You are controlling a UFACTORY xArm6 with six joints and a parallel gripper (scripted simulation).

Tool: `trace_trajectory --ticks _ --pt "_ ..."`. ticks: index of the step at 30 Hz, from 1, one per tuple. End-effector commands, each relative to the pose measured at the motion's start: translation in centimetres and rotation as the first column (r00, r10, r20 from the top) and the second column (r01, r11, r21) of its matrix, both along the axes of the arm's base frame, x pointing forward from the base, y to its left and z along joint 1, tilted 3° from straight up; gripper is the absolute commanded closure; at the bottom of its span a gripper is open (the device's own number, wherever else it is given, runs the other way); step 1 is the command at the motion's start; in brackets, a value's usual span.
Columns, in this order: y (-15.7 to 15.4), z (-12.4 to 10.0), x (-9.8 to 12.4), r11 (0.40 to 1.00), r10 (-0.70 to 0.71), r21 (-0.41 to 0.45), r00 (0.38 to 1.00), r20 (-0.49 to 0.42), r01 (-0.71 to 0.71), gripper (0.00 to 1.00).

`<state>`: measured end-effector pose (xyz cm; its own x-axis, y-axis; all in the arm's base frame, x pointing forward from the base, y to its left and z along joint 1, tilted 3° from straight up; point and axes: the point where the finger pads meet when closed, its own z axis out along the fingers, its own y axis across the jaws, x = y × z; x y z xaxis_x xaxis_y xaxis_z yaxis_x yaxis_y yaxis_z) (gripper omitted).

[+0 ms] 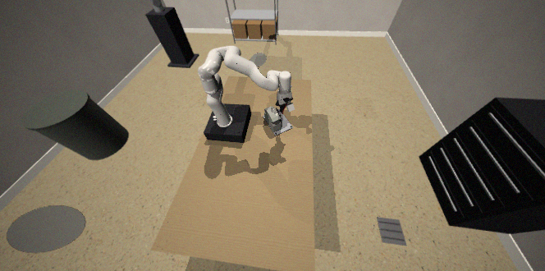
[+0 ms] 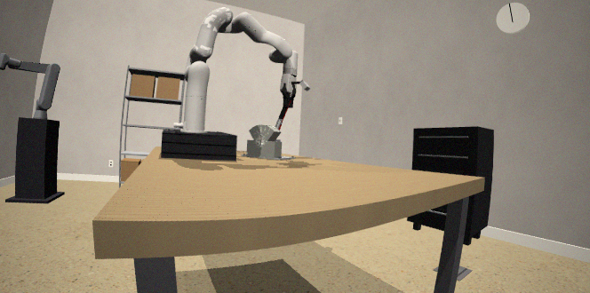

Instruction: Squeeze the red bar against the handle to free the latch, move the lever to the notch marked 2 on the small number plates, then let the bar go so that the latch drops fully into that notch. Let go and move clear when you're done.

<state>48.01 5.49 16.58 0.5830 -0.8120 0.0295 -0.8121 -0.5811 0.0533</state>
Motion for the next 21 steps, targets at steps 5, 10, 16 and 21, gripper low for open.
trace_trajectory --ticks 5,10,16,21 --pt "0.09 0.09 0.04 1.0 0.001 0.001 1.0 0.002 -0.001 1.0" --pt "0.1 0.1 0.04 1.0 0.001 0.001 1.0 0.002 -0.001 1.0" --pt "0.31 0.19 -0.11 1.0 0.001 0.001 1.0 0.002 -0.001 1.0" --pt "0.67 0.35 -0.36 1.0 0.001 0.001 1.0 0.002 -0.001 1.0"
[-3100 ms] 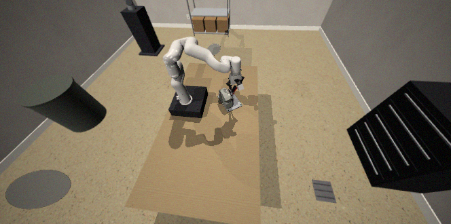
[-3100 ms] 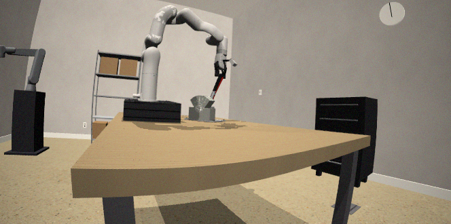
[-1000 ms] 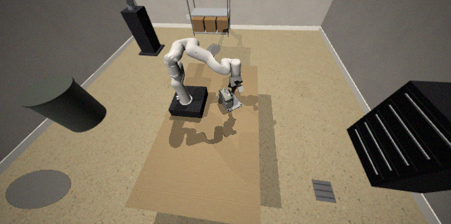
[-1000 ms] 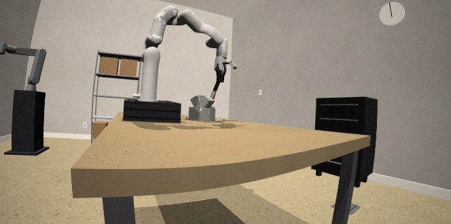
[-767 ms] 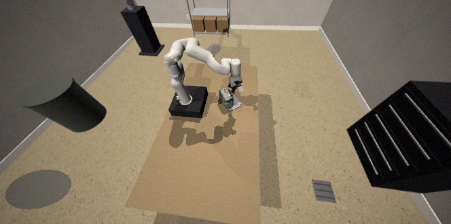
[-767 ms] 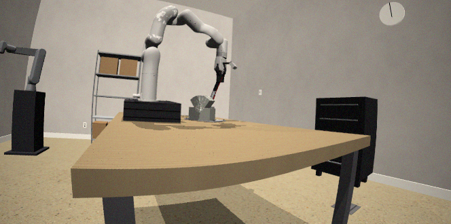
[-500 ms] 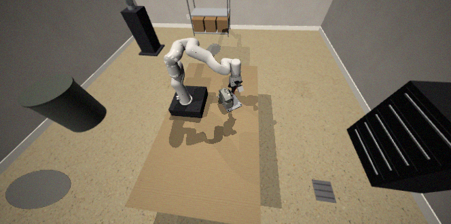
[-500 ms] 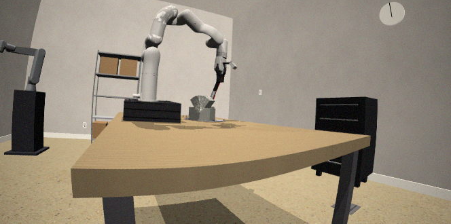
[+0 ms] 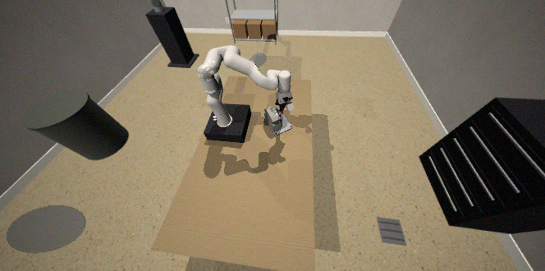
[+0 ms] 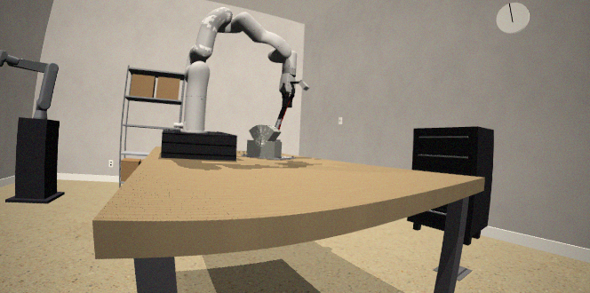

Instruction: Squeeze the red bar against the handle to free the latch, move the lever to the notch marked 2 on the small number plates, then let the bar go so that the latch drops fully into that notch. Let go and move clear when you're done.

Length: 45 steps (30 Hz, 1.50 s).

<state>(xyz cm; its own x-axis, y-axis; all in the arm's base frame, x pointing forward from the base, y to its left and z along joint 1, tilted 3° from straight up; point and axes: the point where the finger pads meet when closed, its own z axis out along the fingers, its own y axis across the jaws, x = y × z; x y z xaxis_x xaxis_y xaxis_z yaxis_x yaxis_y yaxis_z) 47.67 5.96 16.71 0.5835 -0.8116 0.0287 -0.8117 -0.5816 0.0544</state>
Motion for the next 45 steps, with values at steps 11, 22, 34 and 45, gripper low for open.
trace_trajectory --ticks 11,22,34,45 --pt "1.8 0.8 -1.2 1.0 0.0 0.001 1.0 0.003 0.0 1.0" --pt "3.6 1.3 -2.4 1.0 0.0 0.001 1.0 0.003 0.0 1.0" --pt "4.9 1.5 -3.3 1.0 0.0 0.001 1.0 0.003 0.0 1.0" --pt "5.1 1.5 -3.4 1.0 0.0 0.001 1.0 0.003 0.0 1.0"
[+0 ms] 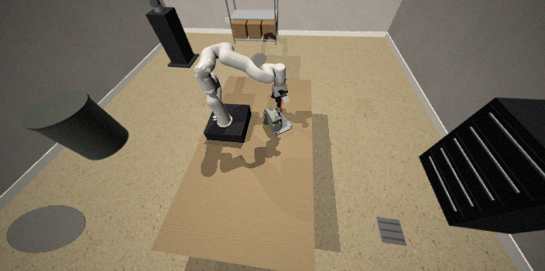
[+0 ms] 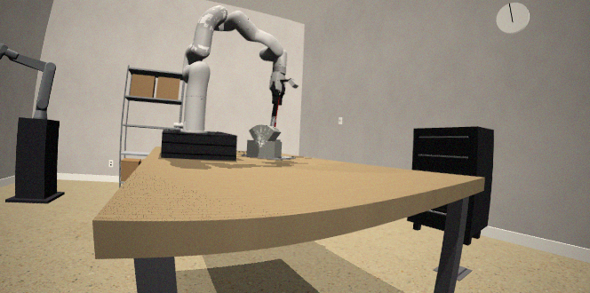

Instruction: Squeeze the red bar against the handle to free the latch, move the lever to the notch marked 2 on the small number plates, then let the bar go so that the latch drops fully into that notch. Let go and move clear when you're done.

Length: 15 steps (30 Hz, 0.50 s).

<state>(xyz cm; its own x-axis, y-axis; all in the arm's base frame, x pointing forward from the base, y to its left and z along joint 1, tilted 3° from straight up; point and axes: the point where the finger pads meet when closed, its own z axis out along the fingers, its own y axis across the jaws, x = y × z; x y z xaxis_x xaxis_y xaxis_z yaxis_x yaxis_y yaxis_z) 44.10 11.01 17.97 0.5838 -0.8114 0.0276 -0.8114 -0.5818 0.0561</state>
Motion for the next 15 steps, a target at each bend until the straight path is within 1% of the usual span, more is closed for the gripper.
trace_trajectory --ticks 1,10,11,15 --pt "0.03 0.26 0.12 1.0 0.0 0.001 1.0 0.005 0.0 1.0" --pt "0.03 0.26 0.12 1.0 0.0 0.001 1.0 0.005 0.0 1.0" --pt "0.03 0.26 0.12 1.0 0.0 0.001 1.0 0.005 0.0 0.0" --pt "0.03 0.26 0.12 1.0 0.0 0.001 1.0 0.005 0.0 0.0"
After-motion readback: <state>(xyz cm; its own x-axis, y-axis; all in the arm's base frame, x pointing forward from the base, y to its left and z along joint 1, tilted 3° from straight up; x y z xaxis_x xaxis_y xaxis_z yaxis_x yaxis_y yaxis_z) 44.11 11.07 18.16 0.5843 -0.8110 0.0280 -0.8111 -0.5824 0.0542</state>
